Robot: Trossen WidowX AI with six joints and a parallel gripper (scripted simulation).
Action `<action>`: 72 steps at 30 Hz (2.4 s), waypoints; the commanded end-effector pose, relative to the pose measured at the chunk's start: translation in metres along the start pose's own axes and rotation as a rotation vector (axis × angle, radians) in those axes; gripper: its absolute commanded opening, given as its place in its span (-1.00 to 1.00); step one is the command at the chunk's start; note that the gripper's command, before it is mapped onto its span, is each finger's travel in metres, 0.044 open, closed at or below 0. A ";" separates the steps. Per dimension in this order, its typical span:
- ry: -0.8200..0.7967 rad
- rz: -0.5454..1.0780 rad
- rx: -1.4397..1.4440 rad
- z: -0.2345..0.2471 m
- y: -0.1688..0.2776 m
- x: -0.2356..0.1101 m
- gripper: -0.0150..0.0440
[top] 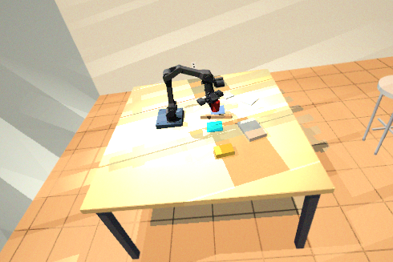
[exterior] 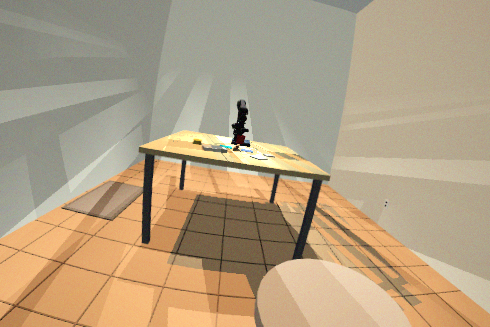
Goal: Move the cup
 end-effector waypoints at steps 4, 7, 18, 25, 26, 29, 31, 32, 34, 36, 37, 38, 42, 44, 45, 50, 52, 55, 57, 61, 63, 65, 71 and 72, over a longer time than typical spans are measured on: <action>-0.003 0.001 -0.003 -0.011 -0.010 -0.001 -0.49; -0.003 0.000 -0.003 -0.015 -0.015 -0.001 -0.49; -0.001 -0.002 -0.003 -0.030 -0.032 -0.001 -0.49; 0.000 -0.003 -0.003 -0.040 -0.042 -0.002 -0.49; 0.000 -0.003 -0.003 -0.042 -0.044 -0.002 -0.49; 0.001 -0.004 -0.003 -0.046 -0.048 -0.002 -0.49; 0.001 -0.004 -0.003 -0.049 -0.051 -0.002 -0.49; 0.001 -0.004 -0.003 -0.050 -0.052 -0.002 -0.49; 0.001 -0.005 -0.004 -0.053 -0.055 -0.003 -0.49; 0.002 -0.005 -0.004 -0.056 -0.058 -0.003 -0.49; 0.002 -0.005 -0.004 -0.058 -0.060 -0.003 -0.49; 0.002 -0.005 -0.004 -0.059 -0.061 -0.003 -0.49; 0.003 -0.006 -0.004 -0.065 -0.067 -0.003 -0.49; 0.003 -0.006 -0.004 -0.068 -0.069 -0.003 -0.49; 0.003 -0.007 -0.004 -0.070 -0.071 -0.004 -0.49; 0.004 -0.007 -0.004 -0.078 -0.078 -0.004 -0.49; 0.005 -0.008 -0.004 -0.081 -0.080 -0.004 -0.49; 0.005 -0.008 -0.004 -0.084 -0.083 -0.004 -0.49; 0.005 -0.008 -0.004 -0.084 -0.083 -0.003 -0.49; 0.005 -0.008 -0.004 -0.084 -0.083 0.001 -0.49; 0.005 -0.008 -0.004 -0.084 -0.084 0.003 -0.49; 0.005 -0.008 -0.004 -0.085 -0.084 0.006 -0.49; 0.005 -0.008 -0.004 -0.085 -0.085 0.014 -0.49; 0.005 -0.008 -0.004 -0.085 -0.085 0.016 -0.49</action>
Point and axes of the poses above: the point midway between the two fingers, 35 mm back from their tips, its own x axis out along the fingers, its own z axis across the jaws, y = z × x, the point moved 2 cm from there along -x, back along the fingers, and after that the axes turned 5 degrees about -x, right-handed, at the moved point
